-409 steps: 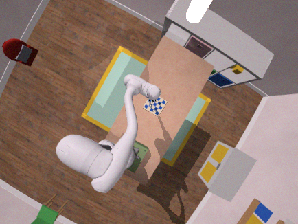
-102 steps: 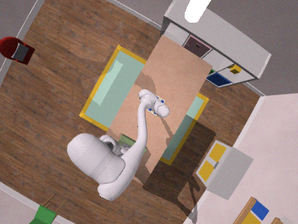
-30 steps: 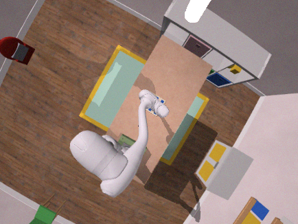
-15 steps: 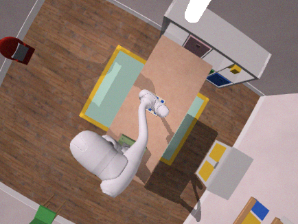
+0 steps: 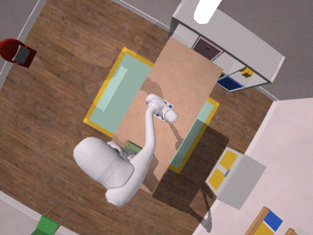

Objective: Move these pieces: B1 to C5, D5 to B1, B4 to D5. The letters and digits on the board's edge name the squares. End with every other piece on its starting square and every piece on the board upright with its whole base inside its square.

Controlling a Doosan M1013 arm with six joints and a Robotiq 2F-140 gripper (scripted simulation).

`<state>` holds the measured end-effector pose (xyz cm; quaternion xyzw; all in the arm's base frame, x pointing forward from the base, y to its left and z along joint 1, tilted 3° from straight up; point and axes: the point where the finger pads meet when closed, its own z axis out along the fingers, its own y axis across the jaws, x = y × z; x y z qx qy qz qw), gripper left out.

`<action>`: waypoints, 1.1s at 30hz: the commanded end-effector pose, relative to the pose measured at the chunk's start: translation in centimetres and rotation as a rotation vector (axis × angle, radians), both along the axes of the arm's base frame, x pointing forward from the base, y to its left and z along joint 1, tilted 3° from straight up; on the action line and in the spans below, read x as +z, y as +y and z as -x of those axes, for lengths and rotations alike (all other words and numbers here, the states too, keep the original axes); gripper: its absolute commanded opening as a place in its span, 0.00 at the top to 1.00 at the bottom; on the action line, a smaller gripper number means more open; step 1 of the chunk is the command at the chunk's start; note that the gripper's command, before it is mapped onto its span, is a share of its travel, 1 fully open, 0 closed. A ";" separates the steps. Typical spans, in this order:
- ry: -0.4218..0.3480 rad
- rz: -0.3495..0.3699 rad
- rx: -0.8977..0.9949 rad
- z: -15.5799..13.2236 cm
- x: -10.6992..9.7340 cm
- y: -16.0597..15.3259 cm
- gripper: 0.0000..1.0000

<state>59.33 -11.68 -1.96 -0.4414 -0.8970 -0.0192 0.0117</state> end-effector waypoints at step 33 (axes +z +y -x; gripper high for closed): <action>0.000 0.000 0.000 0.0 0.2 0.0 0.78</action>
